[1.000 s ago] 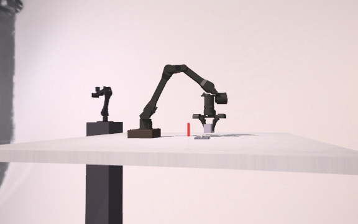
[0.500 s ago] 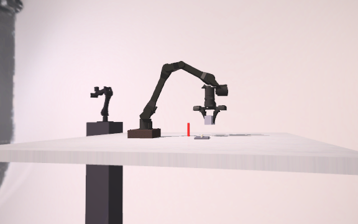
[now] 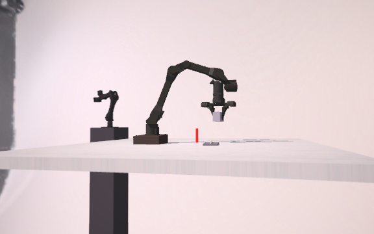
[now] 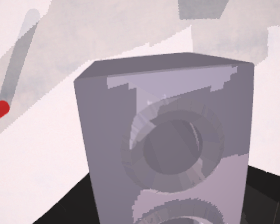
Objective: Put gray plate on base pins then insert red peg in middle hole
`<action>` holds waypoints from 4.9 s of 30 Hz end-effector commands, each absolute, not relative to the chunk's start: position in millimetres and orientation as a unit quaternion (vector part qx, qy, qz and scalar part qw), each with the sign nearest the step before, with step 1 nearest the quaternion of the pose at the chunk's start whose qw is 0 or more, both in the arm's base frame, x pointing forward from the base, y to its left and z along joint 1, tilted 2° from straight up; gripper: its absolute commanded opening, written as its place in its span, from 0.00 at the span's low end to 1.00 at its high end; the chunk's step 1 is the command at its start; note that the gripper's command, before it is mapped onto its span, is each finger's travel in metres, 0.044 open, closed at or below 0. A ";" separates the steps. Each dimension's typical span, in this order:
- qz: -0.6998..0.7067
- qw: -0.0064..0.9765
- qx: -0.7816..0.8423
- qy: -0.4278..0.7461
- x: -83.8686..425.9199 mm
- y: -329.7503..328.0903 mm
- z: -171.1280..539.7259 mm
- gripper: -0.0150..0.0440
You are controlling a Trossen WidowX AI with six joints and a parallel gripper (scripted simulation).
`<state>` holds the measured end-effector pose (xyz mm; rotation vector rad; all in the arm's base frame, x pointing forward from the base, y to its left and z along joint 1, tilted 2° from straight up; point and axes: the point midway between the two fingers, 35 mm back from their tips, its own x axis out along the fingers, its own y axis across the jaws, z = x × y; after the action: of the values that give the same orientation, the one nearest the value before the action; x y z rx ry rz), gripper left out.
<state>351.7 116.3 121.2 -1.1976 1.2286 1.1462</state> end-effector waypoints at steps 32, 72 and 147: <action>0.493 0.494 -0.523 0.489 359.4 38.5 100.2 0.25; 0.516 0.464 -0.549 0.467 344.2 -42.3 60.2 0.25; 0.515 0.464 -0.549 0.466 345.3 -40.3 130.7 1.00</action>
<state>346.7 -41.6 81.0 -1.3300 1.1618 1.2965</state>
